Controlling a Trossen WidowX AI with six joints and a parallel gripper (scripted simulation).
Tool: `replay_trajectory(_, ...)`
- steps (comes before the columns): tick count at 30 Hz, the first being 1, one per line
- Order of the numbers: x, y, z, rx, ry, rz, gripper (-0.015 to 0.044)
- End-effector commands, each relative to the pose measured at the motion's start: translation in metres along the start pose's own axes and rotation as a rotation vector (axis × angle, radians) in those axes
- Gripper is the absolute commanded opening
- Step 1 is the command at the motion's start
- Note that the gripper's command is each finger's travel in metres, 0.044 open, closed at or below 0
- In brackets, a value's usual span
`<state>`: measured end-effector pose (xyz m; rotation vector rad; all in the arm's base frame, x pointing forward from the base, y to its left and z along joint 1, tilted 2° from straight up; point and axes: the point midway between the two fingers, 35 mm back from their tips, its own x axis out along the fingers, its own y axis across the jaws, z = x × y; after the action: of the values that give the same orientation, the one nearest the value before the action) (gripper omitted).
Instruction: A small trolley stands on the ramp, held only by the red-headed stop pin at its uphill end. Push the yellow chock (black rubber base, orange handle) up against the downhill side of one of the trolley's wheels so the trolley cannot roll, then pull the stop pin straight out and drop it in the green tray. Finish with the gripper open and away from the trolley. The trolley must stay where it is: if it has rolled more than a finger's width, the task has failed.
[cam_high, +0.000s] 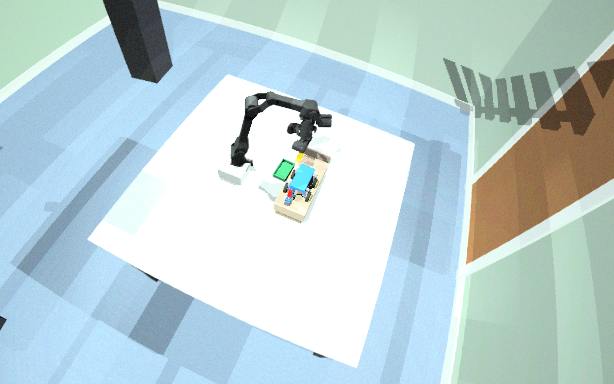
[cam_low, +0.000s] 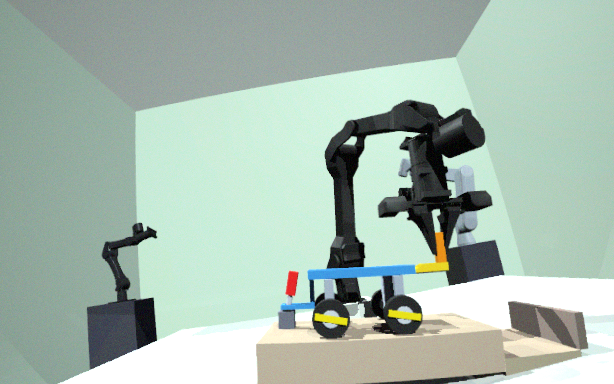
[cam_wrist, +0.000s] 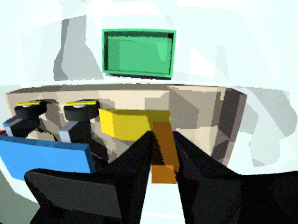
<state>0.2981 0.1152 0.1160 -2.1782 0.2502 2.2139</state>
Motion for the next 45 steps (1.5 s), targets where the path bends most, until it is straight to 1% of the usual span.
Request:
replay_trajectory(1,0.004,0.000,-0.007,-0.009,-0.002,0.008,0.0000)
replay_trajectory(34,0.067,0.000,-0.007,-0.009,-0.002,0.009,0.0000)
replay_trajectory(45,0.065,0.006,-0.008,-0.009,-0.002,0.009,0.0000)
